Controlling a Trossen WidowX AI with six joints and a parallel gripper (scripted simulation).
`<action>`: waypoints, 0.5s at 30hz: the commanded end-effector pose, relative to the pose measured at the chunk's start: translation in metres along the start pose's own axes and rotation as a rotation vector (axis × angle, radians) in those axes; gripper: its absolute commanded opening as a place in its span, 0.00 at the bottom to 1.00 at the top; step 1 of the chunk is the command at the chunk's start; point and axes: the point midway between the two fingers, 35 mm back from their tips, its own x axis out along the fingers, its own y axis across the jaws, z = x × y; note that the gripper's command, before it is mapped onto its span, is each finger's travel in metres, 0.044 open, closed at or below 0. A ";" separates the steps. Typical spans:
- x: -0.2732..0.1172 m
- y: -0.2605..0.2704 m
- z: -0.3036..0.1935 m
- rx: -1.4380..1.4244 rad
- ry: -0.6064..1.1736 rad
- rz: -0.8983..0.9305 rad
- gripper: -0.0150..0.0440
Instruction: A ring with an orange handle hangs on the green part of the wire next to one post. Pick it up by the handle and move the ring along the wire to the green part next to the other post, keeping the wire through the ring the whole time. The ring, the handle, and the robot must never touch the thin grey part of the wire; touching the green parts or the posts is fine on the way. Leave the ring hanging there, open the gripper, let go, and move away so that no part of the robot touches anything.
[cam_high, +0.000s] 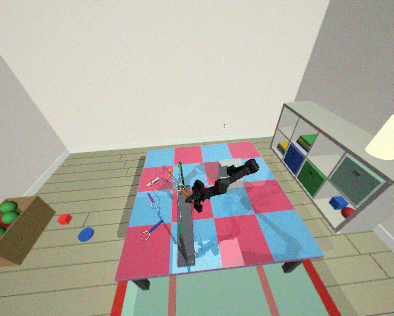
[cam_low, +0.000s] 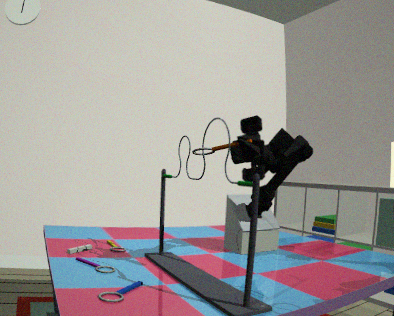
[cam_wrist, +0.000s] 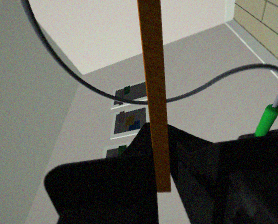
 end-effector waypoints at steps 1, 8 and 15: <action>0.001 0.000 0.001 0.041 -0.008 0.022 0.00; 0.001 -0.001 0.001 0.088 -0.013 0.048 0.00; 0.001 -0.006 0.000 0.097 -0.013 0.053 0.00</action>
